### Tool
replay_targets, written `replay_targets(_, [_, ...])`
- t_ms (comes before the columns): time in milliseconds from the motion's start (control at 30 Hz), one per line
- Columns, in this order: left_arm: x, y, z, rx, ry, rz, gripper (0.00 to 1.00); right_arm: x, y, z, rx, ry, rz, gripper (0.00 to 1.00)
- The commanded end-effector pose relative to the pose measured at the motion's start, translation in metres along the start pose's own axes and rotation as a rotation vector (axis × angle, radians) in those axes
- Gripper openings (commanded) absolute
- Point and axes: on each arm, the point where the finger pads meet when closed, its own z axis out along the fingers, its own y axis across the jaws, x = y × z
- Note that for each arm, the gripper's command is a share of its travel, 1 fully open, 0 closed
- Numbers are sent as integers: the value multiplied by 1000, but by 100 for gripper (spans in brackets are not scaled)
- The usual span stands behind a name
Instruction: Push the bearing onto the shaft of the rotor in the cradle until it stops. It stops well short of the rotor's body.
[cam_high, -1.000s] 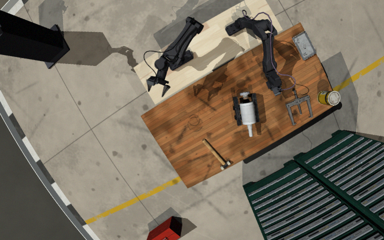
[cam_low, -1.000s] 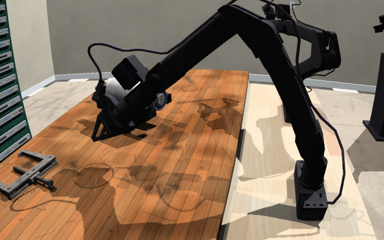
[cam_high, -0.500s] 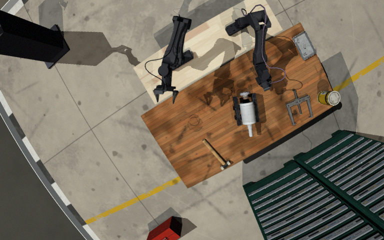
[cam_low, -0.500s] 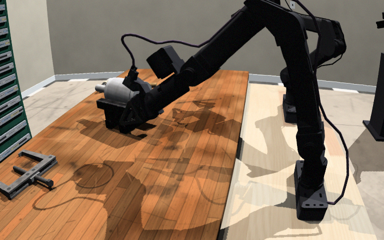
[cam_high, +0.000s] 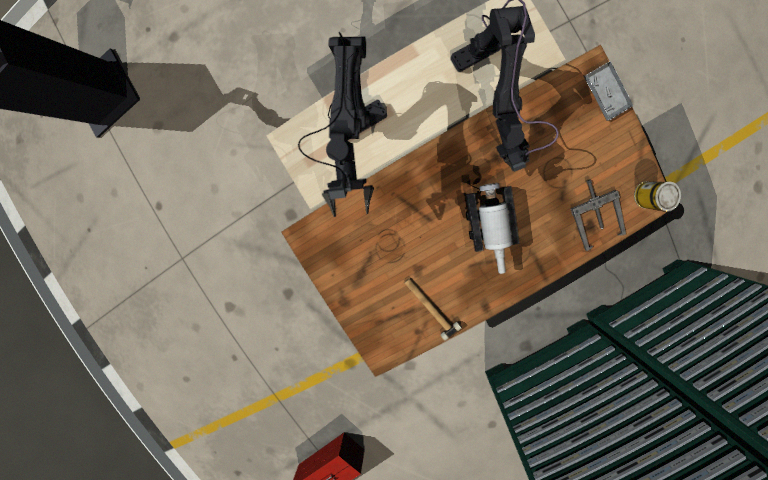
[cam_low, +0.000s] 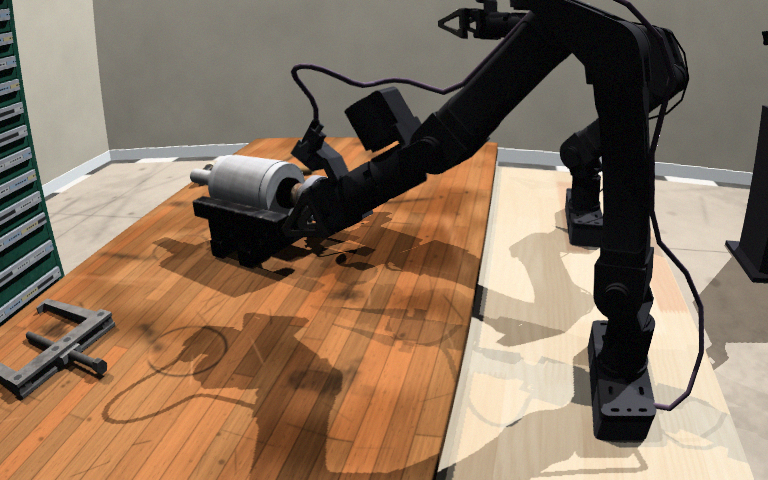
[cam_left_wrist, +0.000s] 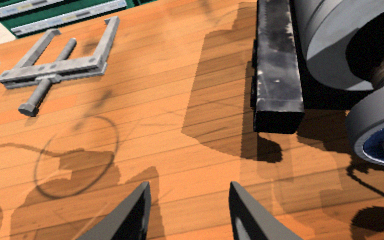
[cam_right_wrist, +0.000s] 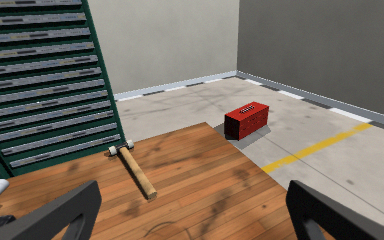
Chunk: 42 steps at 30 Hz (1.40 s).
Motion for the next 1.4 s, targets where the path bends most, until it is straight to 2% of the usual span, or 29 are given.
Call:
replay_targets(0, [-15, -17, -23, 53, -86, -46, 44, -31, 17, 8, -35, -62, -29, 100])
replay_targets(233, [-1, -40, -55, 125, -134, -79, 44, -43, 66, 20, -153, -70, -47, 100])
replay_targets(300, [-1, -40, -55, 125, -134, -79, 44, -43, 66, 20, -153, -70, -47, 100])
replay_targets(433, [10, -51, -69, 164, -148, -88, 44, -48, 94, 24, -221, -72, -52, 100])
replay_targets(467, [5, -56, -69, 181, -164, -95, 44, -49, 102, 25, -237, -73, -54, 100])
replay_targets(800, [-22, -103, -41, 272, -191, -107, 44, -59, 157, 24, -365, -86, -65, 100])
replay_targets(1067, [-29, -121, -28, 300, -201, -116, 44, -63, 181, 20, -418, -92, -67, 100])
replay_targets(1233, [-27, -124, -25, 296, -192, -109, 44, -62, 183, 19, -424, -84, -65, 100])
replay_targets(1367, [-23, -113, -17, 268, -169, -97, 44, -72, 174, 14, -411, -106, -53, 100])
